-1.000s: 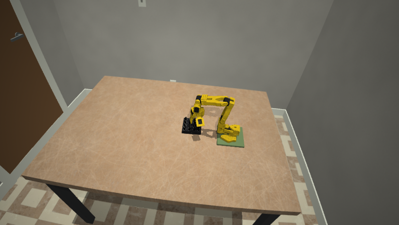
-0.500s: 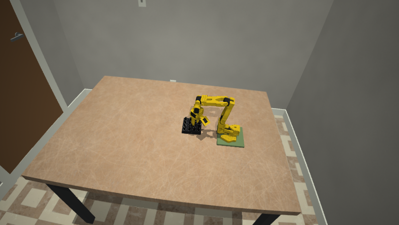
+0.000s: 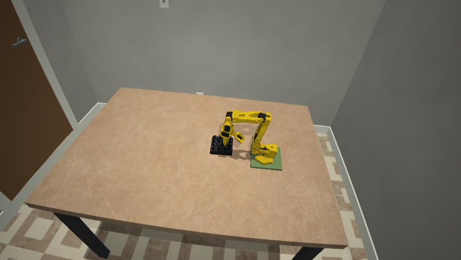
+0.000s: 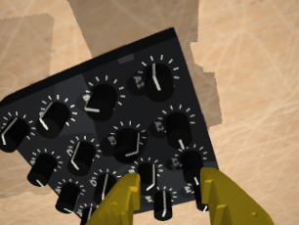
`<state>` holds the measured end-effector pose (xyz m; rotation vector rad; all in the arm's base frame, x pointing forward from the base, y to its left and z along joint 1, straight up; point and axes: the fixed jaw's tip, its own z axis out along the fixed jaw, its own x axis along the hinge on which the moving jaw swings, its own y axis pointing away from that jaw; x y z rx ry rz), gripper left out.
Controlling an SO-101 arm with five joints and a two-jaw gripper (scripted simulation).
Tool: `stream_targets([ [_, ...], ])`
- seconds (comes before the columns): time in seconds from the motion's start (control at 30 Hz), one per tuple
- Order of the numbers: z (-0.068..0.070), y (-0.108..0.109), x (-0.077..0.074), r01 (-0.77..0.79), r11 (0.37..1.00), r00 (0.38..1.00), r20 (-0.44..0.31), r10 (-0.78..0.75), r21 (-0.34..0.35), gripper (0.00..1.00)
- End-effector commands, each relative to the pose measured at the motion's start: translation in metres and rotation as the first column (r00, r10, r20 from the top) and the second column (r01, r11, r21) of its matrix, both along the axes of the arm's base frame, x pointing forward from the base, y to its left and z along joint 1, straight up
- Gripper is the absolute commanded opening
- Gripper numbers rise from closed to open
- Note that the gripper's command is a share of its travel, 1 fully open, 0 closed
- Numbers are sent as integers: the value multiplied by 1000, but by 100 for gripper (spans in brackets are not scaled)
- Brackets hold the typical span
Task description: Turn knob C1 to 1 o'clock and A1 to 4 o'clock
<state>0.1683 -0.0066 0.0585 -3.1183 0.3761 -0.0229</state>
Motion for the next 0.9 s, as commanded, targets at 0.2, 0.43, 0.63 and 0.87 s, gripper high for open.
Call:
stream_targets([
  [0.2, -1, 4, 1, -176, 984, 984, -15, 176, 1, 11],
  [0.43, -1, 4, 2, -247, 969, 969, -15, 247, 1, 10],
  [0.63, -1, 5, 2, -269, 963, 963, -15, 269, 1, 10],
  [0.87, -1, 5, 2, -283, 959, 959, -15, 283, 1, 10],
])
